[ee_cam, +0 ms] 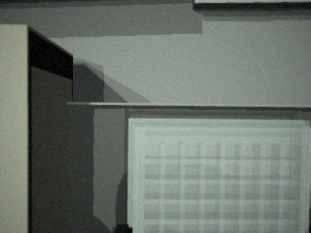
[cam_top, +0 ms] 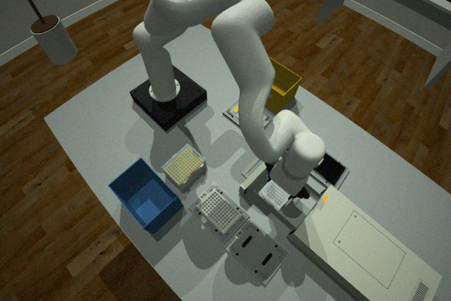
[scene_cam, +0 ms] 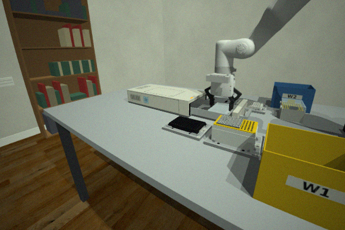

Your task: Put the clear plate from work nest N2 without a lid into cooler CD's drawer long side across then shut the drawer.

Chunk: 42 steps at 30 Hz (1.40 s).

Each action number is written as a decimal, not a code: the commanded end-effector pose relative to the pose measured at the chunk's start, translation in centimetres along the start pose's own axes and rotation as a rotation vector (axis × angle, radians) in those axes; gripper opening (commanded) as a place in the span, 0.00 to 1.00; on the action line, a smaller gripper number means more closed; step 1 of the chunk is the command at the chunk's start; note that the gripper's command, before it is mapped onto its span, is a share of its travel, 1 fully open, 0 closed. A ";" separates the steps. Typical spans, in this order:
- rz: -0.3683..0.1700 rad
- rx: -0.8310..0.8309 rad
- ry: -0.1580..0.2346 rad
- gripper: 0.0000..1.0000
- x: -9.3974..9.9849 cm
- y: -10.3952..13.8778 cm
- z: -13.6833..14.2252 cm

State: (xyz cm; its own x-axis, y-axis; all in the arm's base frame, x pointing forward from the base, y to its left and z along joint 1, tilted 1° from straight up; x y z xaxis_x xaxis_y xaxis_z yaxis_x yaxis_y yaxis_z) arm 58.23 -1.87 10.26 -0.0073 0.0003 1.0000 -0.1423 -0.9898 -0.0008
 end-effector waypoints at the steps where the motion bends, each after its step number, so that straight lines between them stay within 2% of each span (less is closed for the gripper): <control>1: 0.015 0.000 0.002 0.00 0.2 0.1 0.1; 27: 0.015 0.000 0.002 0.00 0.2 0.1 0.1; 42: 0.015 0.000 0.002 0.00 -0.7 0.1 0.1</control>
Point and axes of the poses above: the point where the finger pads meet when closed, its own x axis back along the fingers, its own z axis across the jaws, y = z × x, the point moved 10 cm from there along x, back along the fingers, and after that the axes turned 5 degrees about -x, right-handed, at the moved point
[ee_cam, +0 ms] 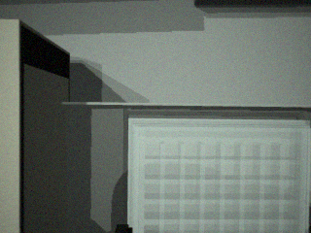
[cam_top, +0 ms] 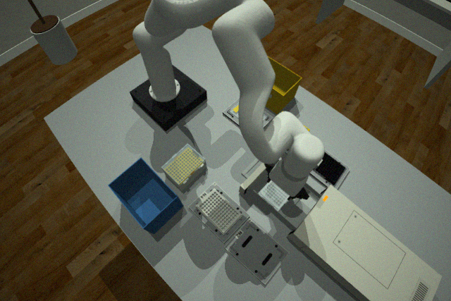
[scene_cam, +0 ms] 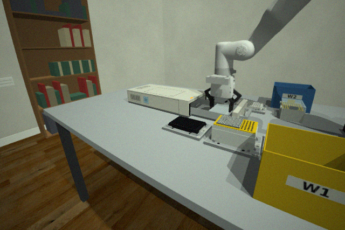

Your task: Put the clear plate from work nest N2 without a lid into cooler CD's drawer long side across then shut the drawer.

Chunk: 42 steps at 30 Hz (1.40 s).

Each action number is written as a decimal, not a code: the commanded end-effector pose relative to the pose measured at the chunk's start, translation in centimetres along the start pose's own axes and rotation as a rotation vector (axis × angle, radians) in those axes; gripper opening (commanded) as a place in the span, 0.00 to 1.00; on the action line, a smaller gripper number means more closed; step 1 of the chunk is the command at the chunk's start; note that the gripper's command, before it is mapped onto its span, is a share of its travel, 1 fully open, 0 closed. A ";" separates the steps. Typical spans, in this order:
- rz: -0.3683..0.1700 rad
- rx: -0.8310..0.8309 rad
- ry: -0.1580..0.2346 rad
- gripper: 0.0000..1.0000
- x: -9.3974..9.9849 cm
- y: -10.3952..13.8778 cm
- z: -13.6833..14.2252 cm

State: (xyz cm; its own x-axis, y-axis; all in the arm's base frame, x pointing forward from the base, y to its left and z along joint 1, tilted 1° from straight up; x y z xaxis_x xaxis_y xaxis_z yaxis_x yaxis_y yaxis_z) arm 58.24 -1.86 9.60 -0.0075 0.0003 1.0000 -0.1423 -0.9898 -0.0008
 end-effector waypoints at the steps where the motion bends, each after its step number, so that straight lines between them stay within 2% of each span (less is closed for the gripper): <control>1: 0.015 0.000 0.002 0.00 -0.1 0.1 0.1; 9: 0.015 0.000 0.002 0.00 -0.6 0.1 0.1; 42: 0.015 0.000 0.002 0.00 -0.7 0.1 0.1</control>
Point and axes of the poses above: the point where the finger pads meet when closed, its own x axis back along the fingers, its own z axis across the jaws, y = z × x, the point moved 10 cm from there along x, back along the fingers, and after that the axes turned 5 degrees about -x, right-handed, at the moved point
